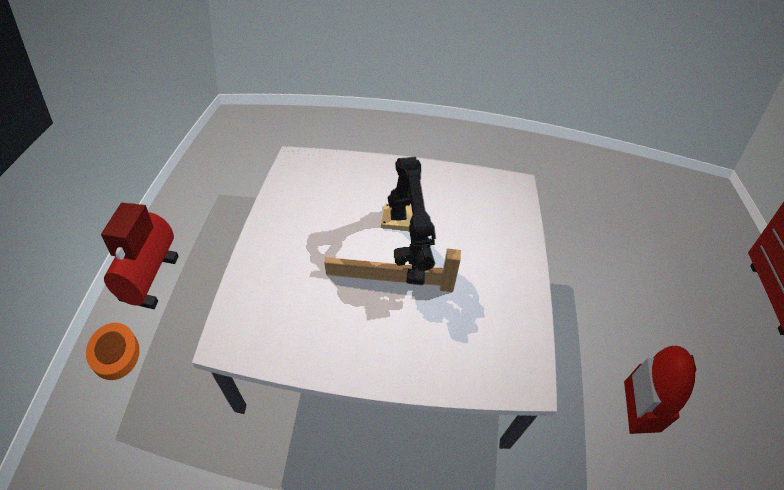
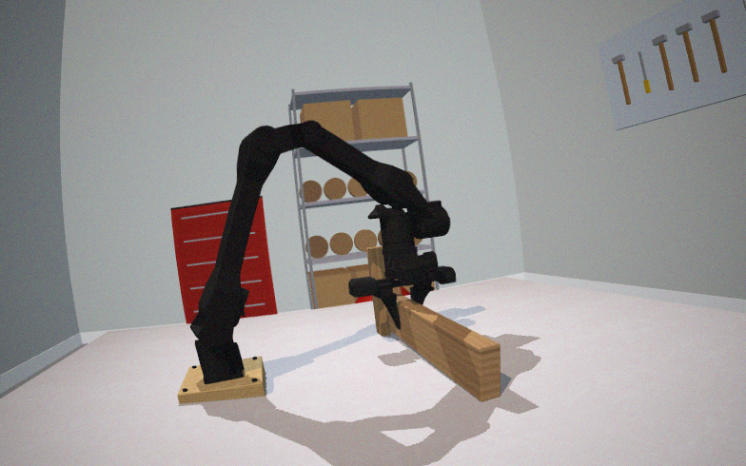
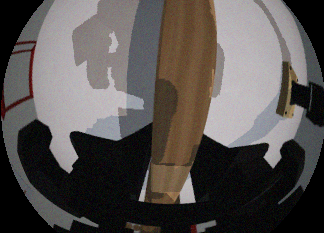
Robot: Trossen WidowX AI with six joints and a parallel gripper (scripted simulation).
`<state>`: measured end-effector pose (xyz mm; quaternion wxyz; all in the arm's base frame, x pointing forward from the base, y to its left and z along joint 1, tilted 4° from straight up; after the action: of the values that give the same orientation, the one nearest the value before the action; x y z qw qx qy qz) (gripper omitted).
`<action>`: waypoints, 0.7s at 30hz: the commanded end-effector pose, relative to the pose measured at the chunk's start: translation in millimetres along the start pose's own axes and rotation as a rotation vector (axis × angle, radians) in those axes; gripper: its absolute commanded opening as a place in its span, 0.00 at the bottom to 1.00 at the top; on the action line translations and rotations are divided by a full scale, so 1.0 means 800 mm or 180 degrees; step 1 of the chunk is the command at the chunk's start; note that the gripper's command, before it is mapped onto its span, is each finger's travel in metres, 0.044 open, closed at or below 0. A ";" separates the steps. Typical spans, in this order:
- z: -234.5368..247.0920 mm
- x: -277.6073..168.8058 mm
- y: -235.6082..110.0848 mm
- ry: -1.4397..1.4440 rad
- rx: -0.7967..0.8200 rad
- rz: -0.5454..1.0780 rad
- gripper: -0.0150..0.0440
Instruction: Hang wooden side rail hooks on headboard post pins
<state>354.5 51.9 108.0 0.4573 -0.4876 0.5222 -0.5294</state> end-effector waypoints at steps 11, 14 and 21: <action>0.001 0.000 0.002 0.0010 0.0011 0.0017 0.25; 0.001 0.000 0.003 0.0010 0.0011 0.0017 0.25; 0.001 0.000 0.004 0.0010 0.0011 0.0017 0.25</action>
<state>354.4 51.9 104.5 0.4574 -0.4875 0.5222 -0.5296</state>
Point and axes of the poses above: the point midway between the two fingers, 35 mm back from their tips, its own y axis out along the fingers, its own z axis across the jaws, x = y × z, the point moved 7 cm from there along -y, back along the fingers, and after that the axes turned 2 degrees about -y, right-handed, at the moved point
